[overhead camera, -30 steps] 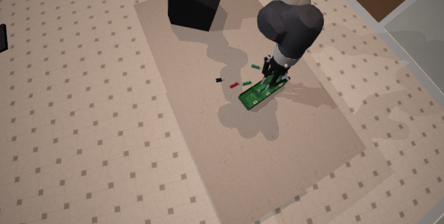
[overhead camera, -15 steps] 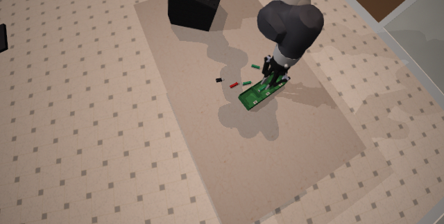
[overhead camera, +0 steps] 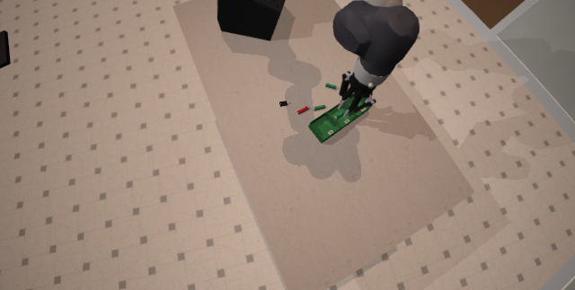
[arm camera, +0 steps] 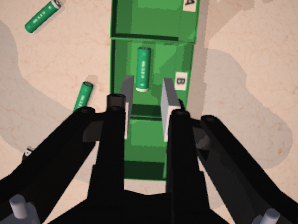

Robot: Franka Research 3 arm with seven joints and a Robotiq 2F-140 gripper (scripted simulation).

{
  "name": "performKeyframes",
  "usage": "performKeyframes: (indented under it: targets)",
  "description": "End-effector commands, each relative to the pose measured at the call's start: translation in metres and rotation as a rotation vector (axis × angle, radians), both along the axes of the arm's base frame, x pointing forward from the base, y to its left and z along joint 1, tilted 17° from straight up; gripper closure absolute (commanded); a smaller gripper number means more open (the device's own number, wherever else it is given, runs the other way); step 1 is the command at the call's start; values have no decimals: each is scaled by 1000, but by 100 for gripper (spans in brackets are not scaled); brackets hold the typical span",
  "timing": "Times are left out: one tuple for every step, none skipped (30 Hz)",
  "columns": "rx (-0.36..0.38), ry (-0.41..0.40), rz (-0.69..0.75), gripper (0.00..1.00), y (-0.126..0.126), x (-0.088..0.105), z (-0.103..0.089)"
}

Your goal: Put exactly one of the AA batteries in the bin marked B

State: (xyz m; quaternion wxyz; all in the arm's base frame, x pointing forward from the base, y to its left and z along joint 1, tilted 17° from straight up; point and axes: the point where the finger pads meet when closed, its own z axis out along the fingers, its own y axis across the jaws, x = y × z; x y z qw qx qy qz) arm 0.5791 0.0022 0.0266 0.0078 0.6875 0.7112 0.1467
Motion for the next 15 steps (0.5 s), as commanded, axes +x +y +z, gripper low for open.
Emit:
performKeyframes:
  targets:
    - [-1, 4, 10, 83, 1, -2, -1]
    - [-1, 4, 10, 83, 2, -5, -2]
    - [-1, 4, 10, 83, 2, -5, -2]
    - [-1, 4, 10, 83, 2, -5, -2]
    - [-1, 4, 10, 83, 2, -5, -2]
    - [-1, 4, 10, 83, 2, -5, -2]
    - [-1, 4, 10, 83, 2, -5, -2]
    - [-1, 4, 10, 0, 1, -6, 2]
    - [-1, 4, 10, 0, 0, -7, 6]
    - [-1, 4, 10, 0, 0, -8, 10]
    - [-1, 4, 10, 0, -1, -9, 13]
    - [-1, 4, 10, 0, -2, -9, 17]
    - [-1, 4, 10, 0, -3, -10, 21]
    - [-1, 4, 10, 0, -4, -11, 25]
    - [-1, 4, 10, 0, -4, -12, 29]
